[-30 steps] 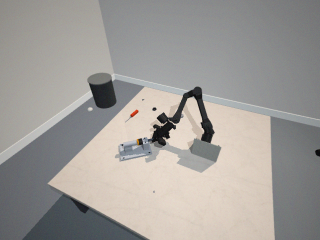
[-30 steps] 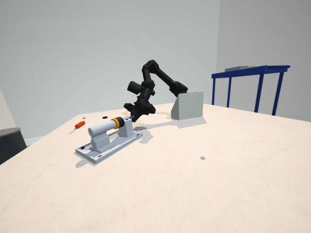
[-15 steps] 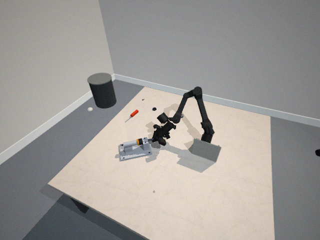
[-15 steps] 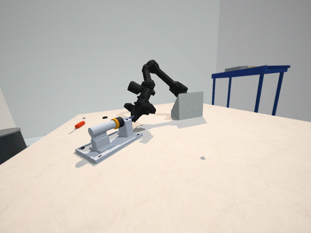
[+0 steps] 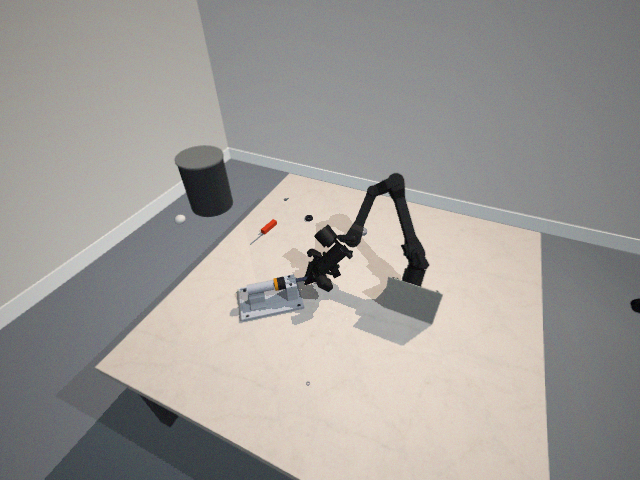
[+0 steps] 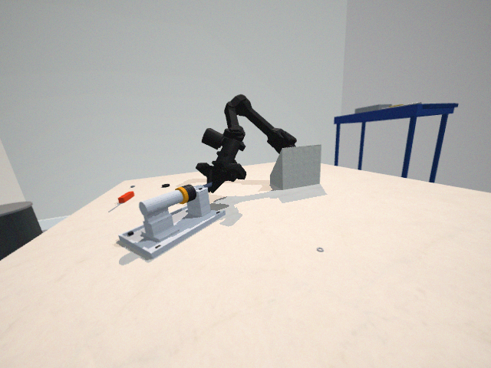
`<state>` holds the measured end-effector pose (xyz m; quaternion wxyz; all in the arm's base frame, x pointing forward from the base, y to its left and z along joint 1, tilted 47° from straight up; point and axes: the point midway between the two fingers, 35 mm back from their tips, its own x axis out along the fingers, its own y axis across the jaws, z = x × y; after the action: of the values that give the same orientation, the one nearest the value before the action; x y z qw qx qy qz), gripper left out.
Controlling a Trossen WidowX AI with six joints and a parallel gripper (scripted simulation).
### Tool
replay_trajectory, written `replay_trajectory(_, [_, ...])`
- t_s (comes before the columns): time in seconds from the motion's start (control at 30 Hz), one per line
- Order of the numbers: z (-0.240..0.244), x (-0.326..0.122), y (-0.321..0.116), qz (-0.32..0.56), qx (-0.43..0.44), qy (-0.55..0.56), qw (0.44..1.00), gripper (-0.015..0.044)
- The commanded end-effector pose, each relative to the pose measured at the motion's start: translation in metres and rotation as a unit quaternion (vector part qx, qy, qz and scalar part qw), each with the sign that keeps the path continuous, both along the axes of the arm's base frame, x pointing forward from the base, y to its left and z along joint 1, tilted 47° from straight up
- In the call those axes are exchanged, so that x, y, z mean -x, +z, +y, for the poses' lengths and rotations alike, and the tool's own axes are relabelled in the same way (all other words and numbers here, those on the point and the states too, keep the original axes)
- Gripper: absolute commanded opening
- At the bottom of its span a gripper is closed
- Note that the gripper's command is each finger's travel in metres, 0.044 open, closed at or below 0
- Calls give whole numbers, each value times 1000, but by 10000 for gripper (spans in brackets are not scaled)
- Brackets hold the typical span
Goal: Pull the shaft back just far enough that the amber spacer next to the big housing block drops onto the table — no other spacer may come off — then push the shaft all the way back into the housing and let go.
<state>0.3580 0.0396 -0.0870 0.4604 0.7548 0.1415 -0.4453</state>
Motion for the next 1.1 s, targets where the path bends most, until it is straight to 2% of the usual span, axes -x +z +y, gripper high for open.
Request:
replay_trajectory(0.0, [0, 0, 1, -1, 2, 2, 1000, 0])
replay_trajectory(1.07, [-2, 3, 2, 0, 2, 2, 1000, 0])
